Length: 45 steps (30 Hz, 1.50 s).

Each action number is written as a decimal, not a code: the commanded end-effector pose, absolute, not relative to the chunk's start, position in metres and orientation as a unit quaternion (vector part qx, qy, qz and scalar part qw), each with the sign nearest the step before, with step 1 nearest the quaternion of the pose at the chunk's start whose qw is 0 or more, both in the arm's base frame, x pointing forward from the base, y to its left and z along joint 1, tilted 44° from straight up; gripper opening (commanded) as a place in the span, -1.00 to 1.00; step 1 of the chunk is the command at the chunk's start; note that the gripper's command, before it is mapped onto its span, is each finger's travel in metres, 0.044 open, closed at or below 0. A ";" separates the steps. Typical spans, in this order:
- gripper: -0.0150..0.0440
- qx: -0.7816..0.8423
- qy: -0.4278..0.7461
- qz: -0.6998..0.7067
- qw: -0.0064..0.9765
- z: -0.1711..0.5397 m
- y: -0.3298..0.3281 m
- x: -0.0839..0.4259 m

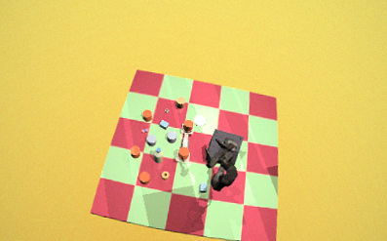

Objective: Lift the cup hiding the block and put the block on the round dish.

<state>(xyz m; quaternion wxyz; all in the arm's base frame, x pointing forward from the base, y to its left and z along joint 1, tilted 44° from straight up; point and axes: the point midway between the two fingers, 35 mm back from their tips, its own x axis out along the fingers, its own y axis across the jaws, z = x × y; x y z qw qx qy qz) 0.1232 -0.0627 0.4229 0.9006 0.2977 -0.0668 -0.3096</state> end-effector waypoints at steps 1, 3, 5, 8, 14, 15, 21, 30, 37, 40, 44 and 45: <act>0.95 0.298 -0.066 -0.309 0.901 0.422 -0.063 0.123; 1.00 0.301 -0.058 -0.306 0.902 0.419 -0.069 0.123; 1.00 0.306 -0.041 -0.298 0.903 0.411 -0.080 0.124; 1.00 0.315 -0.003 -0.279 0.907 0.391 -0.102 0.127; 1.00 0.326 0.070 -0.234 0.913 0.346 -0.134 0.138; 1.00 0.327 0.083 -0.224 0.914 0.337 -0.138 0.141; 1.00 0.330 0.156 -0.158 0.917 0.282 -0.153 0.157; 1.00 0.328 0.248 -0.037 0.911 0.197 -0.143 0.179; 1.00 0.324 0.299 0.069 0.895 0.137 -0.111 0.187; 1.00 0.323 0.316 0.116 0.885 0.115 -0.092 0.187; 1.00 0.322 0.331 0.176 0.869 0.091 -0.065 0.183; 1.00 0.322 0.333 0.184 0.867 0.088 -0.062 0.182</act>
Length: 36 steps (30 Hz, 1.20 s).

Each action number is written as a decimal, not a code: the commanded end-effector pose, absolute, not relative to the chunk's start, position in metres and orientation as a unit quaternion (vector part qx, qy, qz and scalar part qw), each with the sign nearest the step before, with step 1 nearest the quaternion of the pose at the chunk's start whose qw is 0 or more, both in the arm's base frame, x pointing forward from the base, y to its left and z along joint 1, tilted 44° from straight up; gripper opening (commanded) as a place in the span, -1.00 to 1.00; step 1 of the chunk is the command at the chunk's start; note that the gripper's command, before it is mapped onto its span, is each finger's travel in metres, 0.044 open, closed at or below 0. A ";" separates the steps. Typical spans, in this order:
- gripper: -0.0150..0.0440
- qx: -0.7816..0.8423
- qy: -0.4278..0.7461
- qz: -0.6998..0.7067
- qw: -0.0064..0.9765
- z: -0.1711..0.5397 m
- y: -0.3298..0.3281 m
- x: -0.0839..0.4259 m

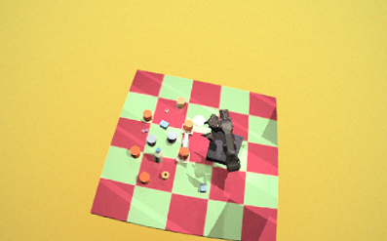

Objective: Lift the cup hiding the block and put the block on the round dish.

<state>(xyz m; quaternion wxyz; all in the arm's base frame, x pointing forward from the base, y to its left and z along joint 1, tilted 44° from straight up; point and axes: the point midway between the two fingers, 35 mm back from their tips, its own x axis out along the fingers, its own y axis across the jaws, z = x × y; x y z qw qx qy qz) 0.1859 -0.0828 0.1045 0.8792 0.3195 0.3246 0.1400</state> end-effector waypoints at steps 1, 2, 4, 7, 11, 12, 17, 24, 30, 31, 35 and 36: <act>1.00 0.322 0.333 0.187 0.866 0.087 -0.060 0.182; 1.00 0.322 0.333 0.187 0.866 0.087 -0.060 0.182; 1.00 0.322 0.333 0.187 0.866 0.087 -0.060 0.182; 1.00 0.330 0.339 0.185 0.861 0.087 -0.062 0.183; 1.00 0.376 0.372 0.177 0.830 0.083 -0.068 0.191; 1.00 0.387 0.381 0.174 0.821 0.082 -0.069 0.193; 1.00 0.441 0.425 0.155 0.775 0.075 -0.077 0.205; 1.00 0.506 0.484 0.117 0.704 0.061 -0.086 0.223; 1.00 0.552 0.530 0.075 0.639 0.046 -0.091 0.240; 1.00 0.558 0.538 0.067 0.628 0.044 -0.091 0.243; 1.00 0.582 0.565 0.033 0.584 0.032 -0.093 0.254; 1.00 0.587 0.572 0.024 0.572 0.028 -0.093 0.257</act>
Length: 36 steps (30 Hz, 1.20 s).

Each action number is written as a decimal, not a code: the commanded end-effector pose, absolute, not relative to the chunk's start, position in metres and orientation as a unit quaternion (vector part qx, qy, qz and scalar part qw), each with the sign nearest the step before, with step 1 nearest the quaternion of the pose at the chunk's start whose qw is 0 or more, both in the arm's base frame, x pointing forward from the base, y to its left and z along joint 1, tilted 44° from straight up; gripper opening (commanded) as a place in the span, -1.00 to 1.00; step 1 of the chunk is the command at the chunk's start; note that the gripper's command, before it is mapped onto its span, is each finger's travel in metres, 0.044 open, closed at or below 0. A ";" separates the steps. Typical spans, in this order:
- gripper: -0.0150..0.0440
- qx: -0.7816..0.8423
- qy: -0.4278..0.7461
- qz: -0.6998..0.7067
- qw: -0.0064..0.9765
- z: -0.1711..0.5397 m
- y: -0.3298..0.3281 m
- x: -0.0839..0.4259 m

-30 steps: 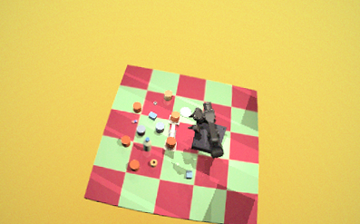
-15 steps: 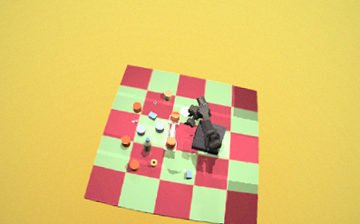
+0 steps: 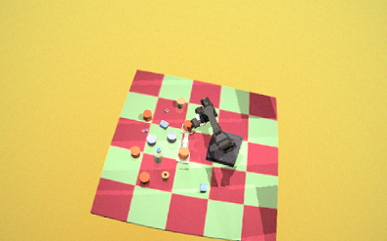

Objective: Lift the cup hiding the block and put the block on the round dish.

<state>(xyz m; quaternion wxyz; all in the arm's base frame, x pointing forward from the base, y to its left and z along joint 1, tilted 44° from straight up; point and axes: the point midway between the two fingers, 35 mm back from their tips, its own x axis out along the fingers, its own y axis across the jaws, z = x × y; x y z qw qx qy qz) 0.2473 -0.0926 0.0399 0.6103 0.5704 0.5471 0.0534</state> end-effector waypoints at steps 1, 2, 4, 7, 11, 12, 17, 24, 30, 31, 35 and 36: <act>1.00 0.592 0.578 0.014 0.561 0.025 -0.094 0.260; 1.00 0.597 0.585 0.004 0.549 0.021 -0.094 0.263; 1.00 0.606 0.597 -0.016 0.526 0.014 -0.094 0.269; 1.00 0.617 0.613 -0.048 0.491 0.003 -0.093 0.278; 1.00 0.628 0.631 -0.094 0.446 -0.014 -0.091 0.290; 1.00 0.630 0.635 -0.106 0.435 -0.018 -0.091 0.293; 1.00 0.636 0.650 -0.168 0.380 -0.041 -0.086 0.307; 1.00 0.637 0.658 -0.239 0.323 -0.068 -0.078 0.320; 1.00 0.637 0.658 -0.239 0.323 -0.069 -0.077 0.320; 1.00 0.637 0.658 -0.239 0.323 -0.073 -0.073 0.320; 1.00 0.637 0.658 -0.239 0.323 -0.079 -0.068 0.320; 1.00 0.637 0.658 -0.239 0.323 -0.079 -0.068 0.320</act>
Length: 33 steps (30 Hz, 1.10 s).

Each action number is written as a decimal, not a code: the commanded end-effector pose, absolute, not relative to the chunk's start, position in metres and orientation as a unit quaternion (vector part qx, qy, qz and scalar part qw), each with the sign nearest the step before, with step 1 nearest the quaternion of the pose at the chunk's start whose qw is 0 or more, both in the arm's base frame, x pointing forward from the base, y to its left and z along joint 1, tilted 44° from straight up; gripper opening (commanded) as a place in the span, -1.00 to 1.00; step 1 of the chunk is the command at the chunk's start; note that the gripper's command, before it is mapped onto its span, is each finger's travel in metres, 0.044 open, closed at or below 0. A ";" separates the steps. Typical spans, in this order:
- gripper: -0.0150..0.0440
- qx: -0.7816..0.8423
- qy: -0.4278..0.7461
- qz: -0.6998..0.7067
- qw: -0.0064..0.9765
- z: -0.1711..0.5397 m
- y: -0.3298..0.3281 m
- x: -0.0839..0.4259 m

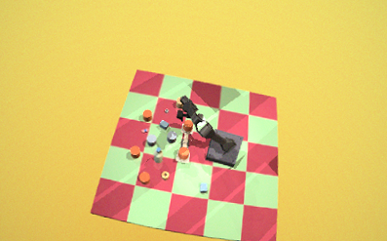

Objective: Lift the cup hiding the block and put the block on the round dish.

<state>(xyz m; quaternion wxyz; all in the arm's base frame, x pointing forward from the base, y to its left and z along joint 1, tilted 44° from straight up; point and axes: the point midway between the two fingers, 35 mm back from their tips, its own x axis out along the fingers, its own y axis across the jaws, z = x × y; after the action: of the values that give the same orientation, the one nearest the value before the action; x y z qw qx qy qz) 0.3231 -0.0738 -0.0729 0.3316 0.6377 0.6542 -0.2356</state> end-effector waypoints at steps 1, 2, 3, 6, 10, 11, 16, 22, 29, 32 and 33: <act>1.00 0.637 0.658 -0.239 0.323 -0.079 -0.068 0.320; 1.00 0.637 0.658 -0.239 0.323 -0.079 -0.068 0.320; 1.00 0.637 0.658 -0.239 0.323 -0.079 -0.067 0.320; 1.00 0.637 0.658 -0.239 0.323 -0.083 -0.064 0.321; 1.00 0.637 0.658 -0.239 0.323 -0.088 -0.060 0.321; 1.00 0.637 0.658 -0.239 0.323 -0.089 -0.059 0.321; 1.00 0.637 0.658 -0.239 0.323 -0.095 -0.053 0.322; 1.00 0.637 0.658 -0.238 0.323 -0.102 -0.046 0.322; 1.00 0.637 0.658 -0.238 0.323 -0.110 -0.038 0.322; 1.00 0.637 0.658 -0.238 0.323 -0.114 -0.035 0.322; 1.00 0.637 0.658 -0.238 0.323 -0.115 -0.034 0.322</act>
<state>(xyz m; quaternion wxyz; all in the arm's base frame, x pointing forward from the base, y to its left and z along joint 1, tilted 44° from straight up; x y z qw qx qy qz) 0.3250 -0.0412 -0.1088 0.3305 0.6373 0.6546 -0.2369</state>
